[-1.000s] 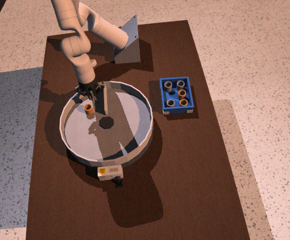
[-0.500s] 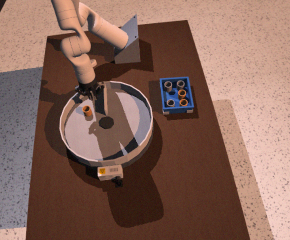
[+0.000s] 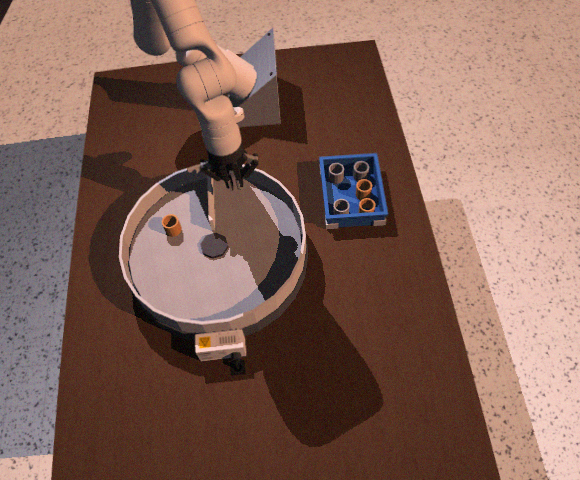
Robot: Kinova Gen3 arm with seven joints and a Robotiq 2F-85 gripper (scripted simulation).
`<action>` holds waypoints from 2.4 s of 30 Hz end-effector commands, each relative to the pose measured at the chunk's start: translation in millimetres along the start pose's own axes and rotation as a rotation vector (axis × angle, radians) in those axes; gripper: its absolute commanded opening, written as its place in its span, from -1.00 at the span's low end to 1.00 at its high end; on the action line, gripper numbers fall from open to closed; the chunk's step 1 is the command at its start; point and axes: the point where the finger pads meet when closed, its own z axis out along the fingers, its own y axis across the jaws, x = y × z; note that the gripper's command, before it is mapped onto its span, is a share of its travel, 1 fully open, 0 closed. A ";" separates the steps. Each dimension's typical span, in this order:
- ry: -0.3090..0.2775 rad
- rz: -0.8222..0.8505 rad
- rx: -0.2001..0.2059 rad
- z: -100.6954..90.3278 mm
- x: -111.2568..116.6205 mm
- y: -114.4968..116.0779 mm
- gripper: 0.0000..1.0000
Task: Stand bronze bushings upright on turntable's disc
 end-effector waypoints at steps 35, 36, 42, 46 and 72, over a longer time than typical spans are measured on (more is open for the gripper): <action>-0.011 -0.040 0.033 12.9 37.6 292.9 -0.75; -0.011 -0.040 0.033 12.9 37.6 292.9 -0.75; -0.011 -0.040 0.033 12.9 37.6 292.9 -0.75; -0.011 -0.040 0.033 12.9 37.6 292.9 -0.75; -0.011 -0.040 0.033 17.9 37.5 292.8 -0.75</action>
